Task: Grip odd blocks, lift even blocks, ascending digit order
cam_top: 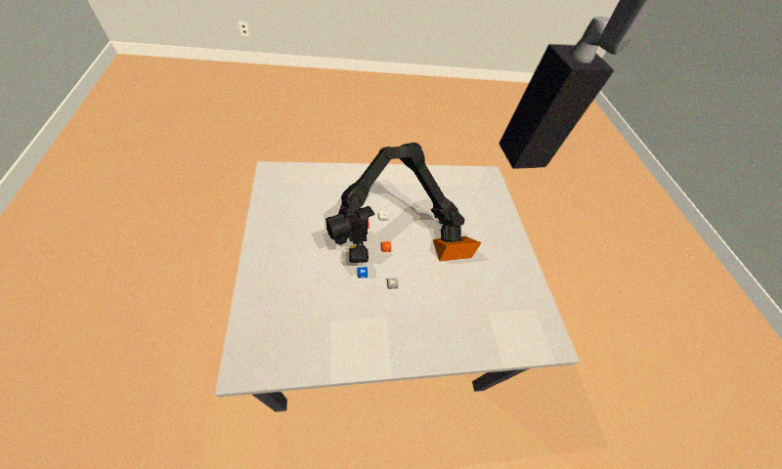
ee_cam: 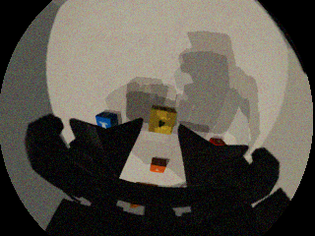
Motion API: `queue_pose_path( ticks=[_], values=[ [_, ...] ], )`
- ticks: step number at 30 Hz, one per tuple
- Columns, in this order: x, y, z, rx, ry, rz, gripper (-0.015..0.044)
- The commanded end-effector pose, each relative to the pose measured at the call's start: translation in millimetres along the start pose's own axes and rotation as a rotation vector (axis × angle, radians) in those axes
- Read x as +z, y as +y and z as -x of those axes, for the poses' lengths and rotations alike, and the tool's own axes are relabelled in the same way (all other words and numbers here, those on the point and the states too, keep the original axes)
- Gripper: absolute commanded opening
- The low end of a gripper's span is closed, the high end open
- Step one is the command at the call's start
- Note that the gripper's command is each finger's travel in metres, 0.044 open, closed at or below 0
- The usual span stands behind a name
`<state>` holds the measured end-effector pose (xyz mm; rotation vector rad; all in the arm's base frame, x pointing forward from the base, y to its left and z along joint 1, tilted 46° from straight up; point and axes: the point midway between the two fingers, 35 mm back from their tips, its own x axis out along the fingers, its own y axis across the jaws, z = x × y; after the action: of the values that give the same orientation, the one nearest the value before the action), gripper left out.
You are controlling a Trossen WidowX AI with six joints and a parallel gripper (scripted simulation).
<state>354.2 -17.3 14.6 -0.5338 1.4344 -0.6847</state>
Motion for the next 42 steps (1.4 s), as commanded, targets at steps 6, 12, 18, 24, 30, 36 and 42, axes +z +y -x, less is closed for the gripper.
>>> queue_pose_path(
  ticks=[6,12,18,24,30,36,42],
  values=[
    [0,0,2,-0.004,-0.001,0.004,0.0400],
    [0,0,36,-0.003,-0.001,0.004,0.0400],
    [2,2,96,0.001,0.000,0.006,0.0242],
    [0,1,116,-0.001,0.000,0.005,0.0120],
    [0,1,116,-0.001,0.000,0.005,0.0120],
    [-46,69,122,0.019,0.000,0.011,0.0120],
    [-118,131,118,0.009,0.003,0.009,0.0120]
  ],
)
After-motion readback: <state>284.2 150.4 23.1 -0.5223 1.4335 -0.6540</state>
